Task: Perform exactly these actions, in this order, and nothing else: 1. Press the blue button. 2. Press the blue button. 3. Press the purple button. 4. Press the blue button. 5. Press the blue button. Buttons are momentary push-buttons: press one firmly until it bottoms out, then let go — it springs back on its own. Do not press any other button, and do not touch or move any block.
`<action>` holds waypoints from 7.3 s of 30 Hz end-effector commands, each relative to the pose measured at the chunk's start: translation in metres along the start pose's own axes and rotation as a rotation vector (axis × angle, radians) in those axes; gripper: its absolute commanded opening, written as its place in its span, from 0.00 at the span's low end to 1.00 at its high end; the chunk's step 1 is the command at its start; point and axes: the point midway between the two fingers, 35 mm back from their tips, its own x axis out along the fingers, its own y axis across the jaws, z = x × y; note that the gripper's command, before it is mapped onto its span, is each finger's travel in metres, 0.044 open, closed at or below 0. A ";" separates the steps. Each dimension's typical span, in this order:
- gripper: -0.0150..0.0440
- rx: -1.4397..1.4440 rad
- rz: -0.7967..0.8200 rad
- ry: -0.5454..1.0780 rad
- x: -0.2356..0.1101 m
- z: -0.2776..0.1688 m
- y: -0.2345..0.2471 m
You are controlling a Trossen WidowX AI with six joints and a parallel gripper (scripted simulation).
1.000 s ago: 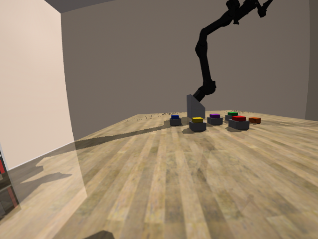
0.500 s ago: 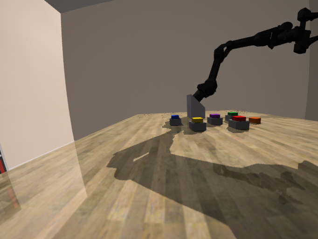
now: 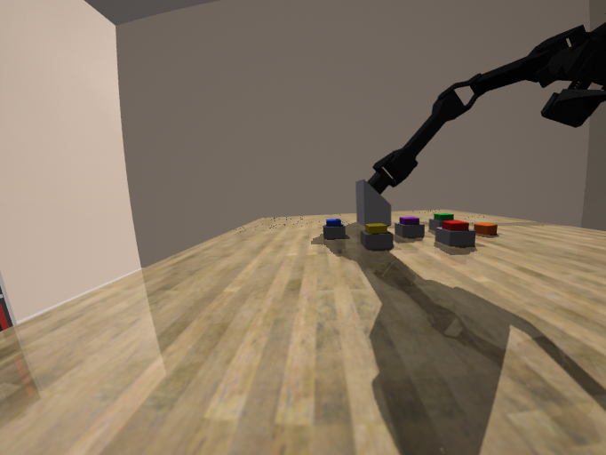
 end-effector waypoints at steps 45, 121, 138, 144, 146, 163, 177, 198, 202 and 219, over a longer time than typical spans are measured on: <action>0.29 1.321 1.181 0.403 0.065 -0.346 0.335; 0.29 1.321 1.182 0.401 0.079 -0.333 0.362; 0.29 1.321 1.182 0.401 0.079 -0.333 0.362; 0.29 1.321 1.181 0.403 0.065 -0.346 0.335; 0.29 1.321 1.181 0.403 0.065 -0.347 0.332; 0.29 1.323 1.175 0.408 0.011 -0.262 0.243; 0.29 1.325 1.193 0.396 0.013 -0.190 0.291; 0.29 1.325 1.193 0.395 0.025 -0.179 0.314; 0.29 1.326 1.194 0.395 0.026 -0.177 0.319; 0.29 1.326 1.194 0.395 0.026 -0.177 0.319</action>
